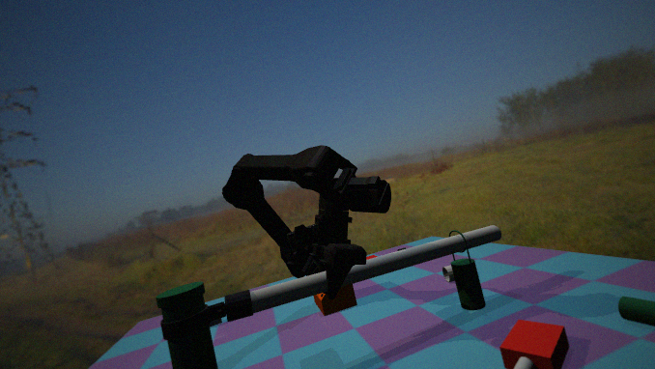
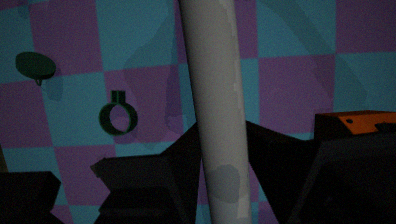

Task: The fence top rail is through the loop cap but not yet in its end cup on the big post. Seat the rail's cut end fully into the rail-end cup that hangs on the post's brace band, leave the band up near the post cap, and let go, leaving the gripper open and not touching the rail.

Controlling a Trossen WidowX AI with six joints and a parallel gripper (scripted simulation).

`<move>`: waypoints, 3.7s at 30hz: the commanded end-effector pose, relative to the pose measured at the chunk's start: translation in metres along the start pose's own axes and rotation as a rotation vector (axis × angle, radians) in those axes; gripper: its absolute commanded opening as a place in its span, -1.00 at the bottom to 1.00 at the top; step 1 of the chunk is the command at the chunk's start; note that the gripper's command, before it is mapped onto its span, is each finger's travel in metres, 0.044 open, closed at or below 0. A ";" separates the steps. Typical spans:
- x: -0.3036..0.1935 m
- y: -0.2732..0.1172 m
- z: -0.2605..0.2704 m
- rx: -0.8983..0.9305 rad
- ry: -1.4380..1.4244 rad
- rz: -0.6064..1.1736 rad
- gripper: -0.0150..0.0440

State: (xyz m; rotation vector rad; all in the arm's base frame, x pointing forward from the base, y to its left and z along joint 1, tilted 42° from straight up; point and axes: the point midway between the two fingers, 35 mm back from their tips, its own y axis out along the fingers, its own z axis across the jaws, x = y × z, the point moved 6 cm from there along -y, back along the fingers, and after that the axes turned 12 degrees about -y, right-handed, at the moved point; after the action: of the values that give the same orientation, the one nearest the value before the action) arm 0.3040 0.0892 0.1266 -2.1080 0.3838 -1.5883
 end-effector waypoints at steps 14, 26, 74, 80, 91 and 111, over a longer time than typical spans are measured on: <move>0.006 -0.002 -0.001 0.001 0.001 -0.011 -0.49; 0.006 -0.003 0.000 0.001 -0.001 -0.013 -0.49; 0.018 0.001 -0.001 -0.012 -0.003 -0.006 -0.49; 0.021 0.001 -0.001 -0.012 -0.003 -0.006 -0.49; 0.026 0.001 -0.002 -0.012 -0.003 -0.006 -0.49; 0.035 0.003 -0.004 -0.012 -0.003 -0.007 -0.49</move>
State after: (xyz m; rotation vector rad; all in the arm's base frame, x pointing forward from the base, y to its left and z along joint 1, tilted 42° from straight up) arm 0.3094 0.0691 0.1484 -2.1322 0.4035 -1.5815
